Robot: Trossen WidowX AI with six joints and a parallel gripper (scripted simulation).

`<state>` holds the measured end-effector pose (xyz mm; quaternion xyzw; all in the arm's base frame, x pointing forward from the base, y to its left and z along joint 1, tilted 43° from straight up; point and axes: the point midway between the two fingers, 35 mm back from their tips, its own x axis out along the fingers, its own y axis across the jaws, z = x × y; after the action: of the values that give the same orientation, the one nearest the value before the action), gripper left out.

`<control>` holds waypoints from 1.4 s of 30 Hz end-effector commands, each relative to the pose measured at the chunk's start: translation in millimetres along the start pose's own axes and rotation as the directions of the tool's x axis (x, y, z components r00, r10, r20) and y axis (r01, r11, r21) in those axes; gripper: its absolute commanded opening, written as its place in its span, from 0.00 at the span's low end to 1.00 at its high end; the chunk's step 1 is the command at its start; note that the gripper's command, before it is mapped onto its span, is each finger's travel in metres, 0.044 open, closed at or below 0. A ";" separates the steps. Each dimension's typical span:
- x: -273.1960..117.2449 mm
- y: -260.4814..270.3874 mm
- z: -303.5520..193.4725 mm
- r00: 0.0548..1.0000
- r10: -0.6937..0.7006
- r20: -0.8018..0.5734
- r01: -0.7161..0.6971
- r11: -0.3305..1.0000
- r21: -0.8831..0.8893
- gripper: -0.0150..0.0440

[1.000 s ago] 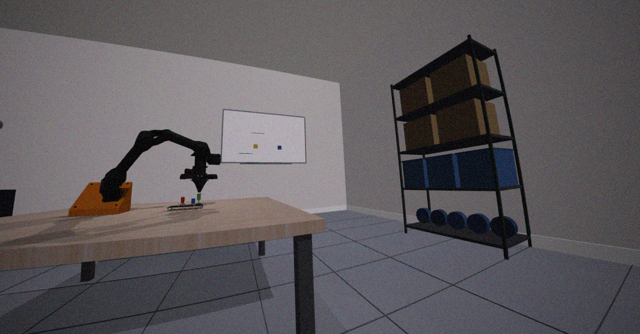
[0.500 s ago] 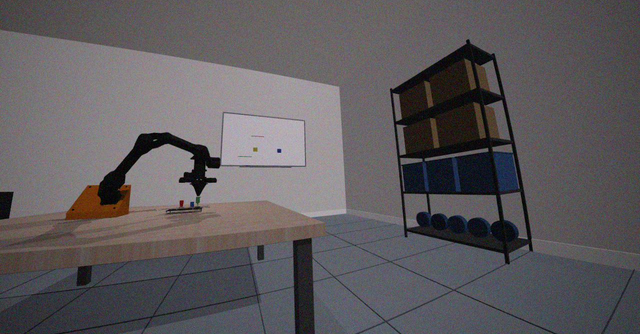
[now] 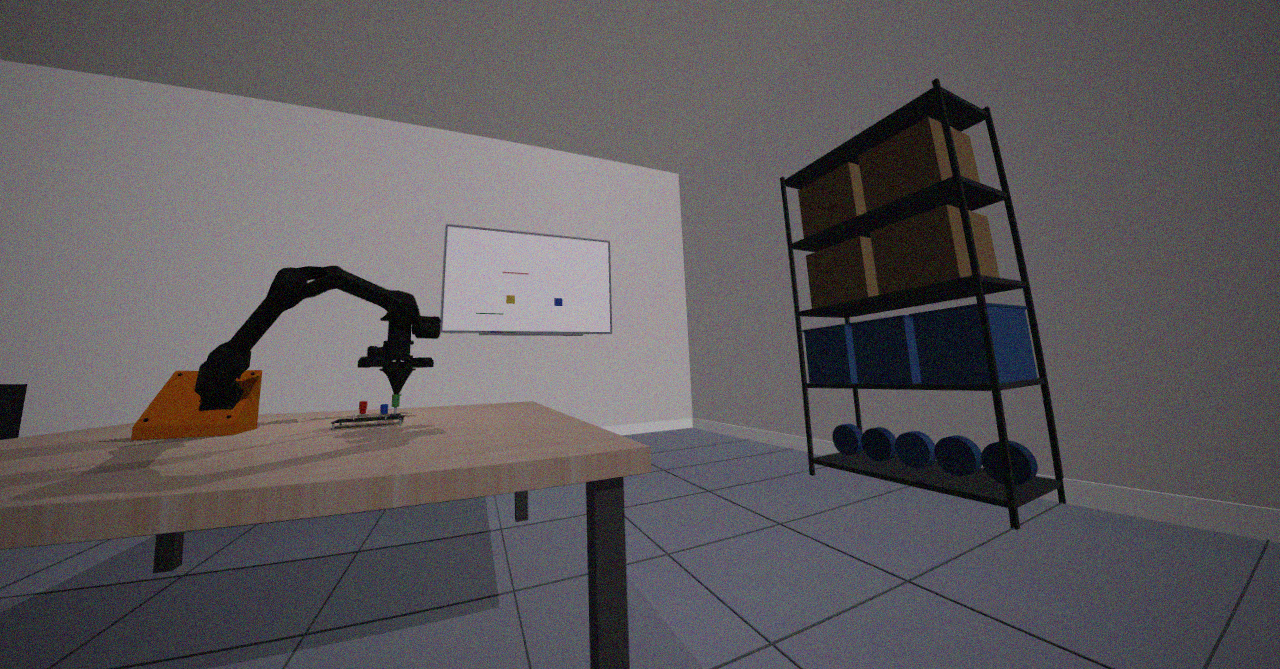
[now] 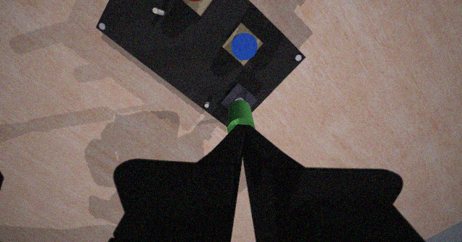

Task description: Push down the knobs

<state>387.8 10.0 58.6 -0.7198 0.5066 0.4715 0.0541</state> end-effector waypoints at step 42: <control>10.5 0.9 0.2 1.000 0.004 -0.004 -0.004 1.000 -0.005 0.25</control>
<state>386.9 8.7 55.4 -0.7224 0.5022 0.4727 0.0508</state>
